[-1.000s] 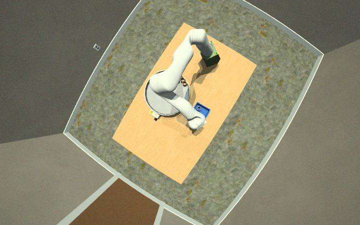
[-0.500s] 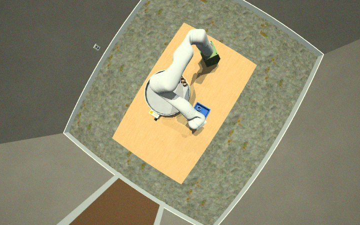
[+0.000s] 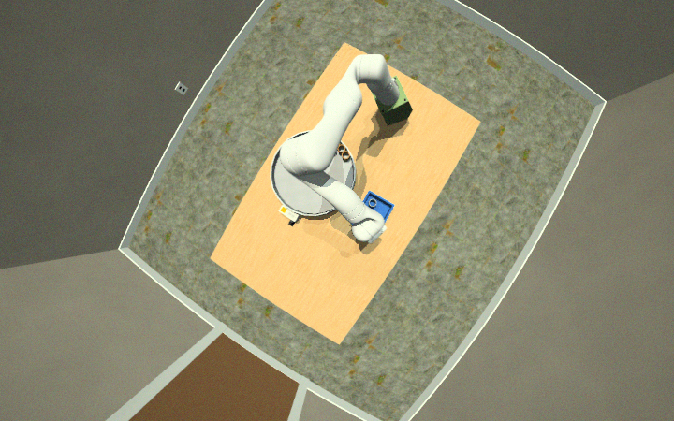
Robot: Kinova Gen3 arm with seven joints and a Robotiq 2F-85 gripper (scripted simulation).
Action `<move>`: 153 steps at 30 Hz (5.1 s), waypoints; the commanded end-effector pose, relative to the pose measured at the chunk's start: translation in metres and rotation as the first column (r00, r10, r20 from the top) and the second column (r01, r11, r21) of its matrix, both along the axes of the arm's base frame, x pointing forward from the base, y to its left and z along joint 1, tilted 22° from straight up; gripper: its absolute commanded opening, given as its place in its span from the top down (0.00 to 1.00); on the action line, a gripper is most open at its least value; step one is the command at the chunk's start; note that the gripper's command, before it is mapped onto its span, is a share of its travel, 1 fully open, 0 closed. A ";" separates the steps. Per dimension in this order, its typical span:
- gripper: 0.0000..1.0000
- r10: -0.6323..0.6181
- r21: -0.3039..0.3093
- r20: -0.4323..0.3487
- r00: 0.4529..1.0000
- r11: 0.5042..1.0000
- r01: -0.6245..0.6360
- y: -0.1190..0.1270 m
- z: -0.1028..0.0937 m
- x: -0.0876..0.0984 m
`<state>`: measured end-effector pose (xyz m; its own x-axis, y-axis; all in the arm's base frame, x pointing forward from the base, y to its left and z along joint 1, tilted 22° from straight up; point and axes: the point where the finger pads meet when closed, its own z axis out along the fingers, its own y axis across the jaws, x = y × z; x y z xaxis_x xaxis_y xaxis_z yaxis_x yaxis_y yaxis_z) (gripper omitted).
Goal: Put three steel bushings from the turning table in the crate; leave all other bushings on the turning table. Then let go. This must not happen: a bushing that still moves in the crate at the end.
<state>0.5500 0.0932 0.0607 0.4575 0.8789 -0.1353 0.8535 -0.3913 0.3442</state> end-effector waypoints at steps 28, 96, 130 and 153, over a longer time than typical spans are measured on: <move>0.81 0.001 0.001 0.002 1.000 1.000 -0.001 0.001 0.001 0.000; 0.82 0.139 -0.034 -0.043 0.989 0.989 -0.141 -0.152 -0.006 -0.142; 0.82 0.207 -0.048 -0.067 0.976 0.976 -0.210 -0.228 -0.010 -0.213; 0.82 0.242 -0.055 -0.079 0.967 0.968 -0.247 -0.266 -0.011 -0.248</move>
